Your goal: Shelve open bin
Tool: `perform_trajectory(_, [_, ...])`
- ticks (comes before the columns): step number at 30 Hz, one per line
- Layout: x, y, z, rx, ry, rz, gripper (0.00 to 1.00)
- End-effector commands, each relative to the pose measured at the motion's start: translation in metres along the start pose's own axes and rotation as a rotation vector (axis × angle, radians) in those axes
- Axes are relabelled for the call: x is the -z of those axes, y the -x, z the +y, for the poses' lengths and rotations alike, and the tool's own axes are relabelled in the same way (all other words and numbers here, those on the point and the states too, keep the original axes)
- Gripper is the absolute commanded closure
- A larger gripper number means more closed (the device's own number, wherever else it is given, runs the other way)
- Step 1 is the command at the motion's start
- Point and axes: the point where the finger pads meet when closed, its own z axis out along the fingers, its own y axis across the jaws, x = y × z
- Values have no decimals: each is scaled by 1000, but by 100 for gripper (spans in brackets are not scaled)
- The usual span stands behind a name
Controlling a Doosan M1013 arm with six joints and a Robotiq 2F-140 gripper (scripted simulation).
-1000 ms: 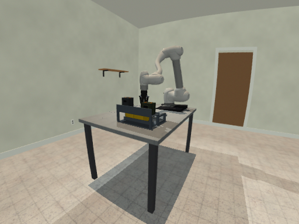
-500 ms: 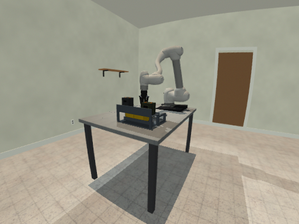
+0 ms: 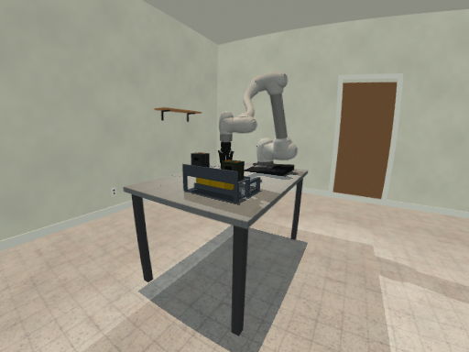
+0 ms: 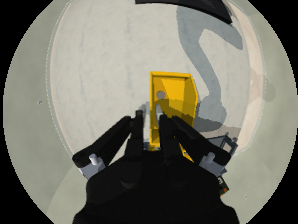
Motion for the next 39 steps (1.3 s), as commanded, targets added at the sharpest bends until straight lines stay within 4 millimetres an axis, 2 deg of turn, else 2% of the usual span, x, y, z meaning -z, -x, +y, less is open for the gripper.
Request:
perform_trajectory(1, [0, 0, 0, 0, 0, 0, 85])
perform_trajectory(12, [0, 0, 0, 0, 0, 0, 85])
perform_trajectory(13, [0, 0, 0, 0, 0, 0, 100])
perform_trajectory(39, [0, 0, 0, 0, 0, 0, 100])
